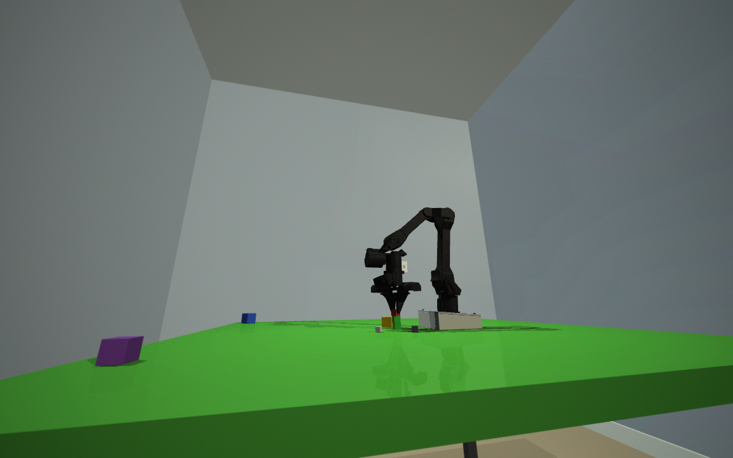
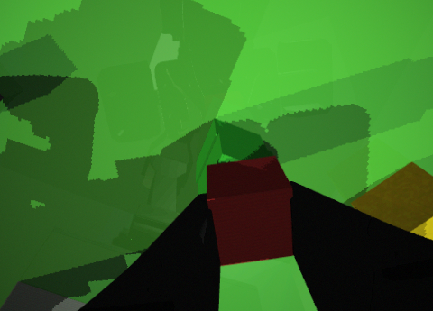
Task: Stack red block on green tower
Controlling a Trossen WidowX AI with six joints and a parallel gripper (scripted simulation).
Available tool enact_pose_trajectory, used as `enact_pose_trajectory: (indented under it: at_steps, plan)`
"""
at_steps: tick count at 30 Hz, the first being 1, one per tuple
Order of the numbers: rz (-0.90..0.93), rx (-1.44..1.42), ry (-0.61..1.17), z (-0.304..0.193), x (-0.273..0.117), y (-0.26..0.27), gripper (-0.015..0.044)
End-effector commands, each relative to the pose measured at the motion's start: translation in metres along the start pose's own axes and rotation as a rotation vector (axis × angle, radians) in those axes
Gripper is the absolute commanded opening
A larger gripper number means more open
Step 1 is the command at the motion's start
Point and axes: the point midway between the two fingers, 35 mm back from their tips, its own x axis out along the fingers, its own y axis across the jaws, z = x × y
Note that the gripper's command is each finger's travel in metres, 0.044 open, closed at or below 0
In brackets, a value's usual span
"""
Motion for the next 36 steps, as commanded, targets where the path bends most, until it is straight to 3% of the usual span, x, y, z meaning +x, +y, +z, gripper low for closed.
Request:
enact_pose_trajectory:
  at_steps: [1, 4, 21, 36]
  plan:
    - [0.005, 0.004, -0.004, 0.0007, 0.0004, 0.0007, 0.0]
    - [0.005, 0.004, -0.004, 0.0008, -0.0044, 0.0006, 0.0]
    - [0.0, 0.0, -0.001, 0.0002, -0.0007, 0.0, 0.044]
    - [0.0, 0.0, -0.001, 0.0002, -0.0007, 0.0, 0.044]
